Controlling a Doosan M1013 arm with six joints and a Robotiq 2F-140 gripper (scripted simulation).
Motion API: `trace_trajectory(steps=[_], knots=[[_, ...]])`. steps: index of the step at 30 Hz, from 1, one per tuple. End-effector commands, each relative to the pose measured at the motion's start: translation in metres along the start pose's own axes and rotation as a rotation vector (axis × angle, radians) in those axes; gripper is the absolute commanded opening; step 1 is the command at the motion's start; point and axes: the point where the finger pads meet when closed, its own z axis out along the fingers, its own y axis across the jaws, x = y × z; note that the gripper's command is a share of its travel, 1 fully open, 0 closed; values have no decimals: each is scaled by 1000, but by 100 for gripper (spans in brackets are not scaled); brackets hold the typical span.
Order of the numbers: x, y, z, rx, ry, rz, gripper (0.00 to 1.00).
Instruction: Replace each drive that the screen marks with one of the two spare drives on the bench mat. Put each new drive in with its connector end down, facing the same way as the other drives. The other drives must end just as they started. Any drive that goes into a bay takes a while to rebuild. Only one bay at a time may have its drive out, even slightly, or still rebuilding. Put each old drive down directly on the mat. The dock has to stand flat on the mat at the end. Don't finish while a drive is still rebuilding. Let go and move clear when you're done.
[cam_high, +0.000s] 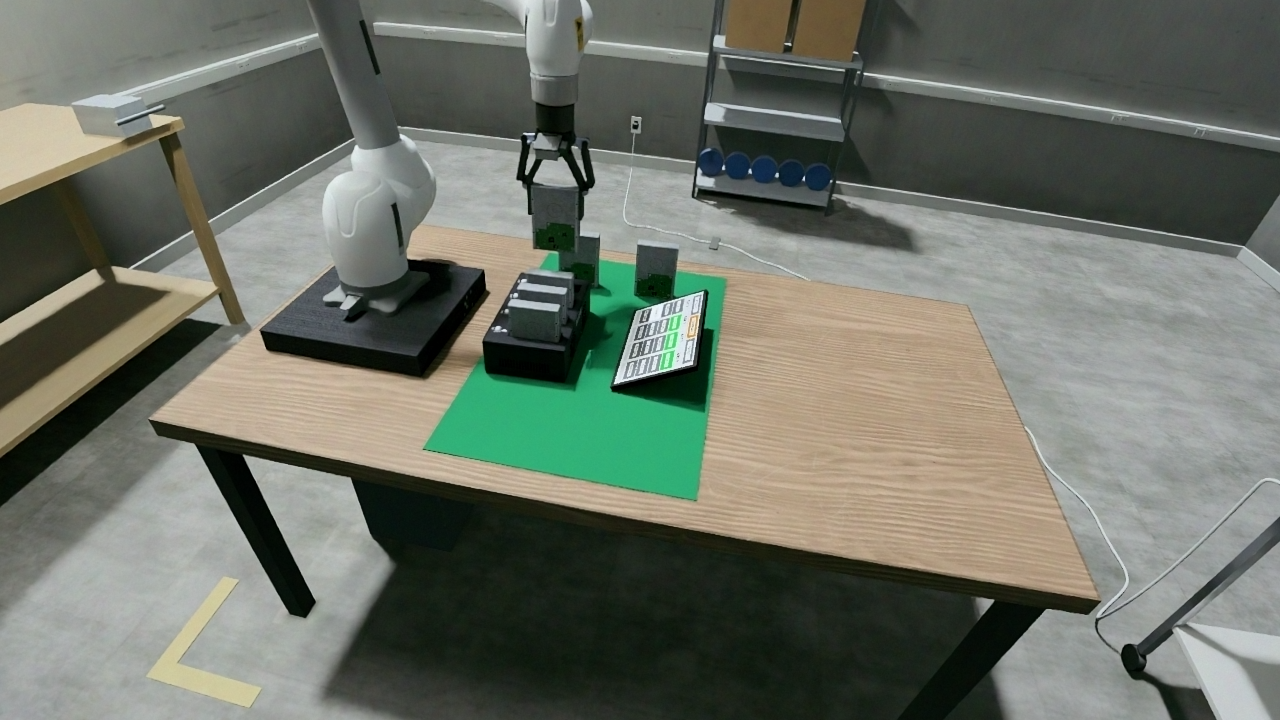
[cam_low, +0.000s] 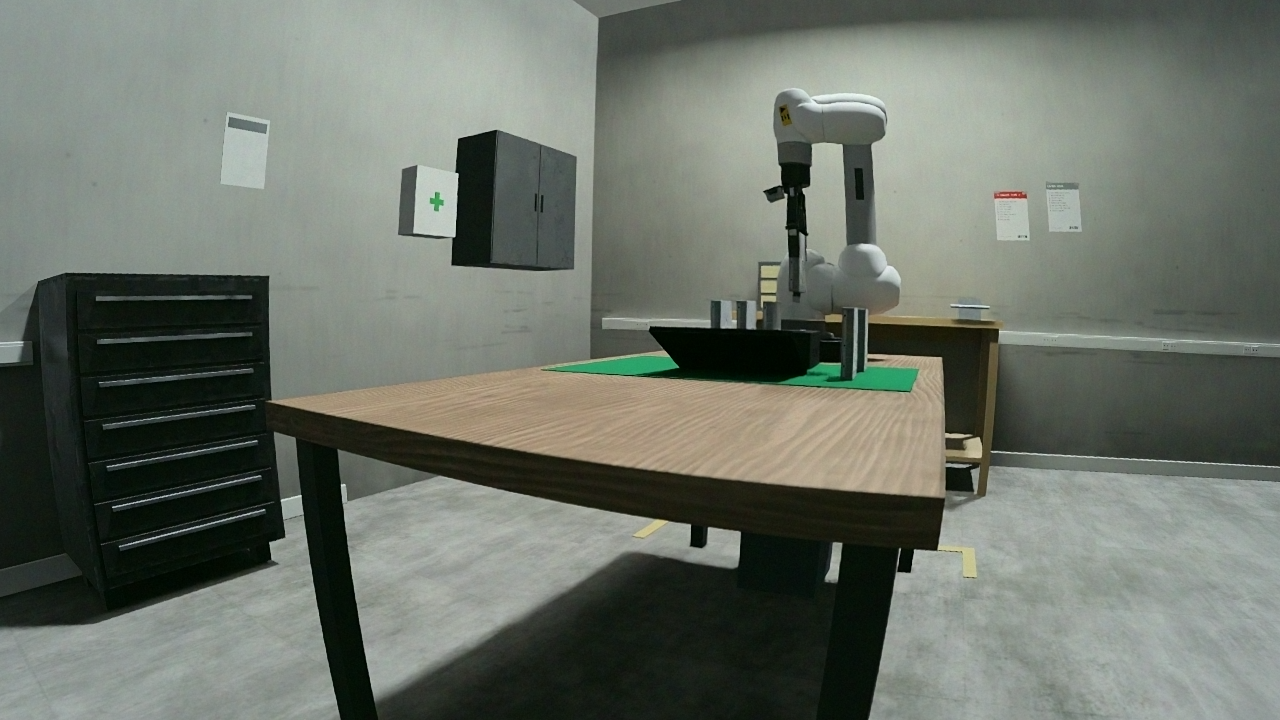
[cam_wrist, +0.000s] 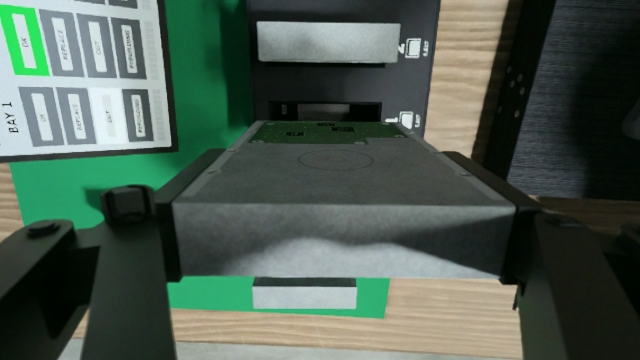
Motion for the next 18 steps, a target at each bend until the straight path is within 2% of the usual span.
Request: trace_trajectory(steps=[1,18], knots=[[0,0,0,1,0,0,10],[0,0,8,1,0,0,10]])
